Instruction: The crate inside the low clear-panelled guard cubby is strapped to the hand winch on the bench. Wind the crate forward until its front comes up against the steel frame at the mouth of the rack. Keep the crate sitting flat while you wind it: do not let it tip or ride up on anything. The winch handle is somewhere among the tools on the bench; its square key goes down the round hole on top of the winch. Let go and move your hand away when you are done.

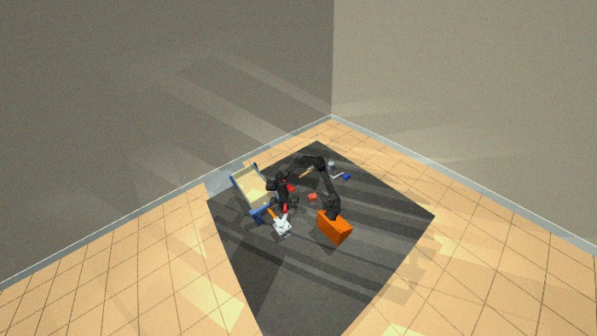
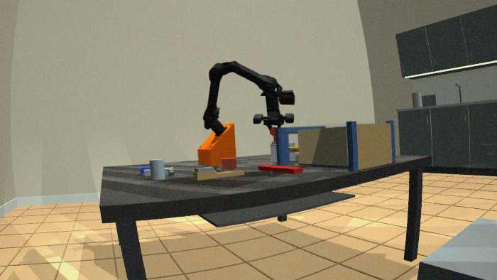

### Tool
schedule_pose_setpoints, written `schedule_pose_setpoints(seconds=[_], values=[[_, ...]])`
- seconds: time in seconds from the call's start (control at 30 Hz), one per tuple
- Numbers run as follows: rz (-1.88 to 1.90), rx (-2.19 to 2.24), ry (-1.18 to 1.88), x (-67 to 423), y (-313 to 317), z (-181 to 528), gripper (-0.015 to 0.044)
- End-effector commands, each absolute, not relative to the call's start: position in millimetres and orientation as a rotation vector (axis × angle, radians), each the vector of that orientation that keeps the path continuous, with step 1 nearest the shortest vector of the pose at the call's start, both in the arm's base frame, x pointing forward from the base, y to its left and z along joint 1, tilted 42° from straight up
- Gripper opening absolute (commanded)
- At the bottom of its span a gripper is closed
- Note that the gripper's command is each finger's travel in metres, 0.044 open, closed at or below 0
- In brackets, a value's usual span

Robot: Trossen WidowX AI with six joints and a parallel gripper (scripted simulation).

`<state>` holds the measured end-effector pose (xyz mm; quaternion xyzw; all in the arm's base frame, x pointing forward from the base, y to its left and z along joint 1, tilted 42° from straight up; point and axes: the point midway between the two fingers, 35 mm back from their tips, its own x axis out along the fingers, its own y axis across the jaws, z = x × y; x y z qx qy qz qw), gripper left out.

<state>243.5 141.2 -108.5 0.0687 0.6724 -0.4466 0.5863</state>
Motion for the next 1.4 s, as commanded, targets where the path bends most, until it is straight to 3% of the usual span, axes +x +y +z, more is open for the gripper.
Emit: schedule_pose_setpoints(seconds=[0.0,1.37], values=[[-1.009,0.188,1.55,258,152,-119,0.0],[-1.006,0.191,1.55,278,188,-147,0.0]])
